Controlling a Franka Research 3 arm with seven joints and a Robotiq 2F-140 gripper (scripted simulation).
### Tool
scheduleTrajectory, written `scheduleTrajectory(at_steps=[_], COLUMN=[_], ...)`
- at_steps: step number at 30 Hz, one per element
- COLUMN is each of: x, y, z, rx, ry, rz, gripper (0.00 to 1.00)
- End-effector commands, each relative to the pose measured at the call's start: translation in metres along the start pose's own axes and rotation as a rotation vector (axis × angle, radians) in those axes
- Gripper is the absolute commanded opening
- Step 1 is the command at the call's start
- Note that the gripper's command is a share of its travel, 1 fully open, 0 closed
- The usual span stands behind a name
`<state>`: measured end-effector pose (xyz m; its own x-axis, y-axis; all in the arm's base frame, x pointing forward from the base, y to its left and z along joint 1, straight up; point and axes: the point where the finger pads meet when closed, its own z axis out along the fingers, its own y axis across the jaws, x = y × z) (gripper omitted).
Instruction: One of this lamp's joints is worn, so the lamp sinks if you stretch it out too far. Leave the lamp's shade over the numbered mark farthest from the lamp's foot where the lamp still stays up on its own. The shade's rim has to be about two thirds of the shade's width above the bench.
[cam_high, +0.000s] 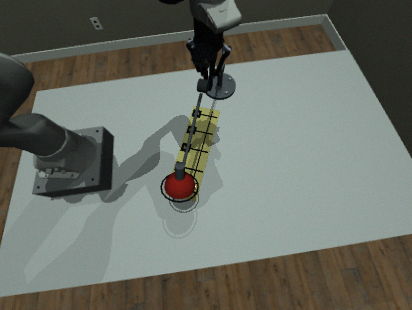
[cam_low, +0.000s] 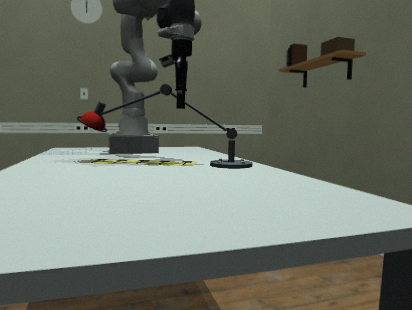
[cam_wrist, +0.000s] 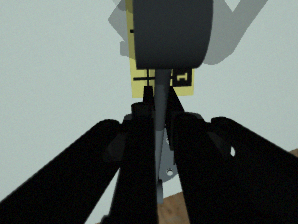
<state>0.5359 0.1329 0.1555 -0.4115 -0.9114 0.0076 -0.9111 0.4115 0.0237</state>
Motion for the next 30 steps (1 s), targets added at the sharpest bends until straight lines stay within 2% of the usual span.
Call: scheduleTrajectory(at_steps=[1,30], x=[-0.010,-0.021], y=[-0.002,-0.002], z=[-0.012,-0.027], rx=[0.015,0.017], ry=[-0.010,-0.011], rz=[-0.012,-0.012], gripper=[0.10,0.10])
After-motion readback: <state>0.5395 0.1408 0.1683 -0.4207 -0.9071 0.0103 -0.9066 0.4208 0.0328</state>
